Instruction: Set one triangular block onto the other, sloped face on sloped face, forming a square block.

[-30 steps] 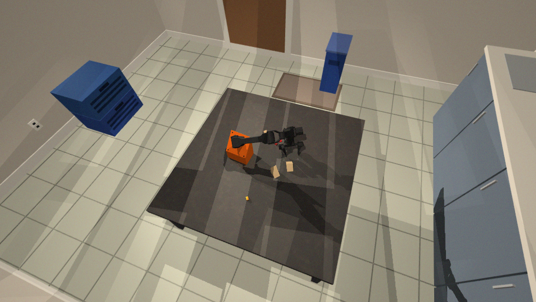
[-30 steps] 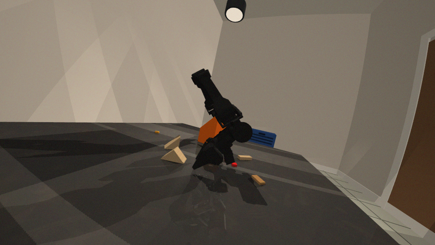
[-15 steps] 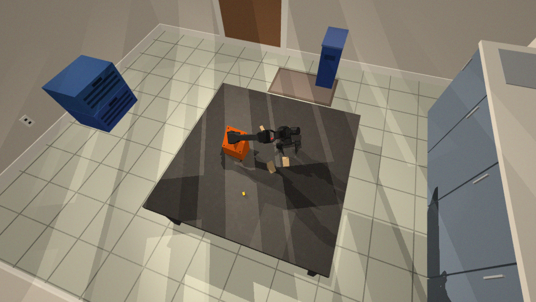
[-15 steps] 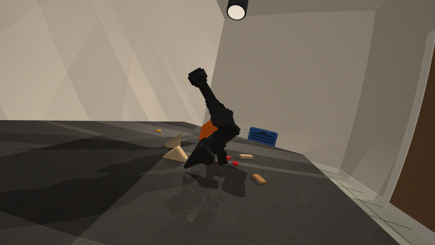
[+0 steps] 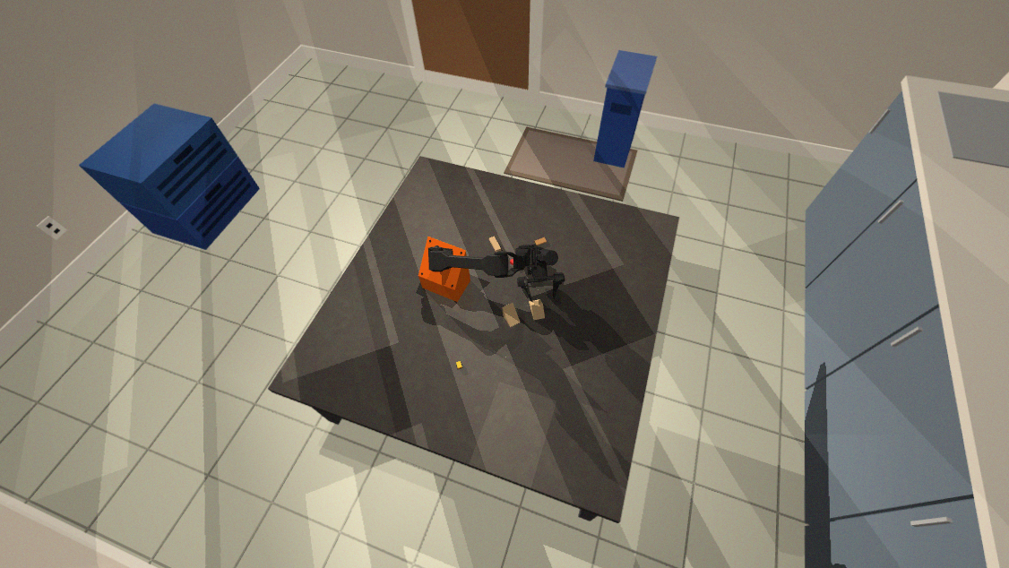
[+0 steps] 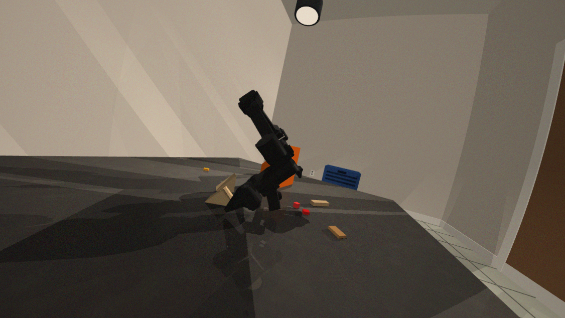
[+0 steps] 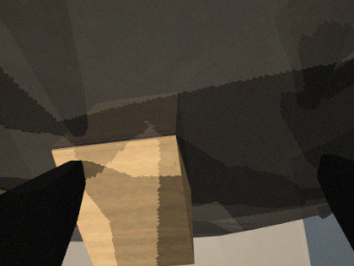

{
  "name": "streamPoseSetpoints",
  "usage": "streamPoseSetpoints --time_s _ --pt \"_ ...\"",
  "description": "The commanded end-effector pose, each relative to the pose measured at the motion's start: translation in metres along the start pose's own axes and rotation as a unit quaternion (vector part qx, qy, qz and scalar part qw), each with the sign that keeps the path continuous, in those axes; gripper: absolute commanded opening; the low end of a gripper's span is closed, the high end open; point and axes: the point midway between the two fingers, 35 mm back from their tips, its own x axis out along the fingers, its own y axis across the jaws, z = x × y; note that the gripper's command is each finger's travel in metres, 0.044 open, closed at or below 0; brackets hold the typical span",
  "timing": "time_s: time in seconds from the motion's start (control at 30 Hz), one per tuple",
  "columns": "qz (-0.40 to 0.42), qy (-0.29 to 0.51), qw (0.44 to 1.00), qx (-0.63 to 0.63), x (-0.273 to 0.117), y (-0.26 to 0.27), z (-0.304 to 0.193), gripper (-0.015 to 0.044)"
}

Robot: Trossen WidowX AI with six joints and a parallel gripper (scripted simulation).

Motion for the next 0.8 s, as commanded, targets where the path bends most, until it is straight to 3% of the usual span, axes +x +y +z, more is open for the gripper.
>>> streamPoseSetpoints --time_s 0.0,0.77 --pt "0.015 0.007 1.000 -0.014 0.006 0.013 -0.008 0.0440" --pt "0.021 0.006 1.000 -0.005 0.023 0.029 -0.027 0.0440"
